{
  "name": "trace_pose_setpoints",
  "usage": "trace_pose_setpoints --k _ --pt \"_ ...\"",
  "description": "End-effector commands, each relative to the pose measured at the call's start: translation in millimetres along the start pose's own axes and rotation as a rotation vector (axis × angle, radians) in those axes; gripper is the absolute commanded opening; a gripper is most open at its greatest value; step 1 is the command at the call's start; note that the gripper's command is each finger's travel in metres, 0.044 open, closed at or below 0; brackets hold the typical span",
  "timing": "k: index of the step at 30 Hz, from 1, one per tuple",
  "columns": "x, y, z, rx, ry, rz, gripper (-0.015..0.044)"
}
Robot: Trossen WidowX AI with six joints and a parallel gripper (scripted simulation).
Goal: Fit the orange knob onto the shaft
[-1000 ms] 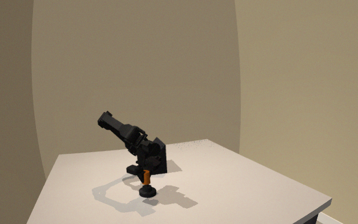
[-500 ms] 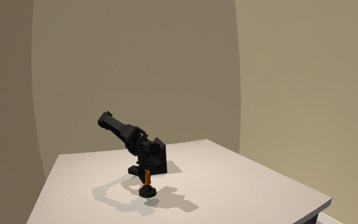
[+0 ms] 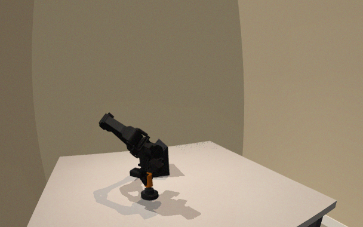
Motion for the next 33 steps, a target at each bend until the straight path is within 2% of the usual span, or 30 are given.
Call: trace_pose_setpoints --k 1,9,33 --pt "-3.8 0.6 -2.8 0.000 0.005 -0.003 0.0000" --pt "-4.0 -0.9 -3.7 -0.209 0.005 -0.003 0.0000" --pt "-2.4 -0.4 -1.3 -0.209 0.005 -0.003 0.0000"
Point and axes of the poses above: the point midway between the two fingers, 35 mm back from their tips, its own x axis out along the fingers, its own z axis across the jaws, y = z × x, the point moved 7 cm from there along -x, back along the fingers, and after that the axes turned 12 degrees about x, right-handed, at the moved point
